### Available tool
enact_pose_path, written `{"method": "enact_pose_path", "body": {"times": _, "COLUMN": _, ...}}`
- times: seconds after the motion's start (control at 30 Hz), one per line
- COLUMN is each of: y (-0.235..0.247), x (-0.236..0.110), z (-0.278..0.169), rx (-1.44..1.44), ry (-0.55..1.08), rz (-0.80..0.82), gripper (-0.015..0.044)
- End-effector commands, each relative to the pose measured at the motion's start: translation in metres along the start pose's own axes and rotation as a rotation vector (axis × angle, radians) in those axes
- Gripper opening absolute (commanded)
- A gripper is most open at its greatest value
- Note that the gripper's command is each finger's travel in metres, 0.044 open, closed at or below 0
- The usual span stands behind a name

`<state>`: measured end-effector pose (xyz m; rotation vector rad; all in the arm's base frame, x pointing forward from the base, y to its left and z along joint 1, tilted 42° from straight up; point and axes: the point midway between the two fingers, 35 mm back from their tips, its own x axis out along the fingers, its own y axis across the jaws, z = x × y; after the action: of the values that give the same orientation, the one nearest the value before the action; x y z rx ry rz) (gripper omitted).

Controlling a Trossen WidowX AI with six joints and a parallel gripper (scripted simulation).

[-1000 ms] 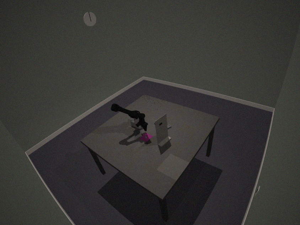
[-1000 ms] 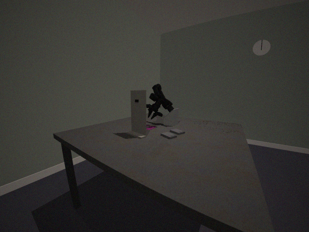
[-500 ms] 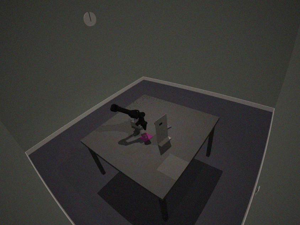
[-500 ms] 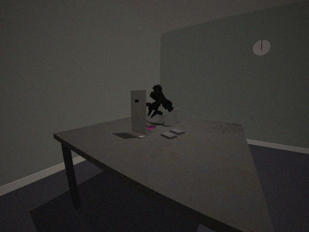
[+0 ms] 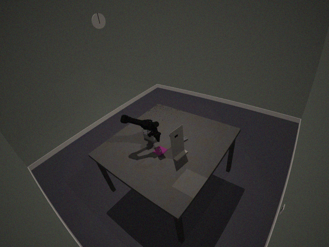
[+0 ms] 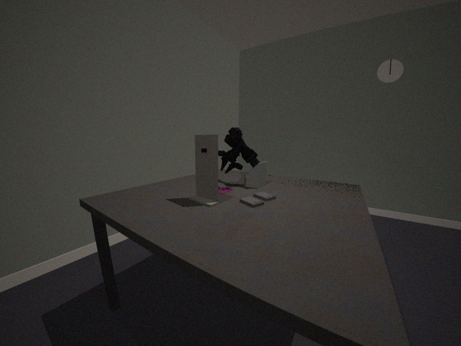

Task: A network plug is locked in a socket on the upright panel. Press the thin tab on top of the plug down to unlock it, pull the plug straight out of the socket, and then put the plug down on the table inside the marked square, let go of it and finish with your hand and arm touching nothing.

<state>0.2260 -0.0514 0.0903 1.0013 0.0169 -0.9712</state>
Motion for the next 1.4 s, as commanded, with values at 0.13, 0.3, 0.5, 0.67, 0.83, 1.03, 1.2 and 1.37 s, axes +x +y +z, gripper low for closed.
{"method": "enact_pose_path", "body": {"times": 0.13, "y": 0.003, "x": -0.004, "z": -0.001, "rx": -0.001, "ry": 0.003, "rz": -0.002, "gripper": 0.0156}}
{"method": "enact_pose_path", "body": {"times": 0.3, "y": 0.009, "x": -0.013, "z": -0.004, "rx": -0.004, "ry": 0.015, "rz": -0.012, "gripper": 0.0156}}
{"method": "enact_pose_path", "body": {"times": 0.5, "y": 0.017, "x": -0.025, "z": -0.007, "rx": -0.01, "ry": 0.025, "rz": -0.02, "gripper": 0.0156}}
{"method": "enact_pose_path", "body": {"times": 0.67, "y": 0.024, "x": -0.035, "z": -0.008, "rx": -0.013, "ry": 0.029, "rz": -0.023, "gripper": 0.0156}}
{"method": "enact_pose_path", "body": {"times": 0.83, "y": 0.031, "x": -0.045, "z": -0.008, "rx": -0.009, "ry": 0.028, "rz": -0.026, "gripper": 0.0156}}
{"method": "enact_pose_path", "body": {"times": 1.03, "y": 0.039, "x": -0.058, "z": -0.006, "rx": -0.003, "ry": 0.023, "rz": -0.024, "gripper": 0.0156}}
{"method": "enact_pose_path", "body": {"times": 1.2, "y": 0.046, "x": -0.069, "z": -0.004, "rx": 0.003, "ry": 0.016, "rz": -0.018, "gripper": 0.0156}}
{"method": "enact_pose_path", "body": {"times": 1.37, "y": 0.055, "x": -0.081, "z": 0.0, "rx": 0.008, "ry": 0.008, "rz": -0.006, "gripper": 0.0156}}
